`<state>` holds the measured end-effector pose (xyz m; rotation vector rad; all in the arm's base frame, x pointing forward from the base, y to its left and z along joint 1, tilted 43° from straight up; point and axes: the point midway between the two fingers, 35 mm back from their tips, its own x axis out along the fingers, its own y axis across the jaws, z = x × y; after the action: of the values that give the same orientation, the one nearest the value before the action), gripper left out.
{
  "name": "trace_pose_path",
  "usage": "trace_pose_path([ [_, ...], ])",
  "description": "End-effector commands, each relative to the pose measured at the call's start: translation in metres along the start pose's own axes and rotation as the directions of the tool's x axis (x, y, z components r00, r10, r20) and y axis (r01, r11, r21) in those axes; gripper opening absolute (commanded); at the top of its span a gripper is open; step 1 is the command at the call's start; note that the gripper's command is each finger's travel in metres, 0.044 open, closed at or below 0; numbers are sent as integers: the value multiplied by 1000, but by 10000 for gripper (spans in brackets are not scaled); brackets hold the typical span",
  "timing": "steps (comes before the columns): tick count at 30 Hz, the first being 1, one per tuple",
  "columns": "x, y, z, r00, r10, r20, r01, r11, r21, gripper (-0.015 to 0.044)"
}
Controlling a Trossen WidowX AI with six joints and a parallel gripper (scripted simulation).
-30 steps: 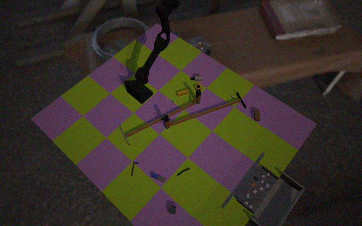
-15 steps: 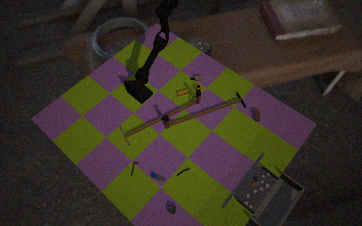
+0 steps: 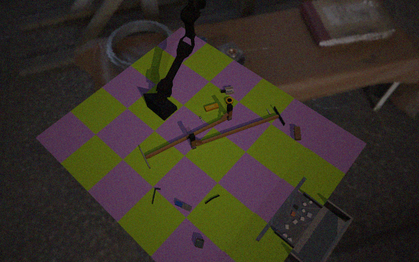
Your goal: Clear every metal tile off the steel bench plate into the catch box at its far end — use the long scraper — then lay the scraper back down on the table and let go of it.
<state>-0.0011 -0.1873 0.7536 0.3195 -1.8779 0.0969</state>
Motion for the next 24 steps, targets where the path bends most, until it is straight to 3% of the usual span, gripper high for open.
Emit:
trace_pose_path([
  [1,-2,-12,-6,999,-28,-17,28,1000,-5,0],
  [24,-22,-65,-46,978,-172,-115,173,985,2,0],
])
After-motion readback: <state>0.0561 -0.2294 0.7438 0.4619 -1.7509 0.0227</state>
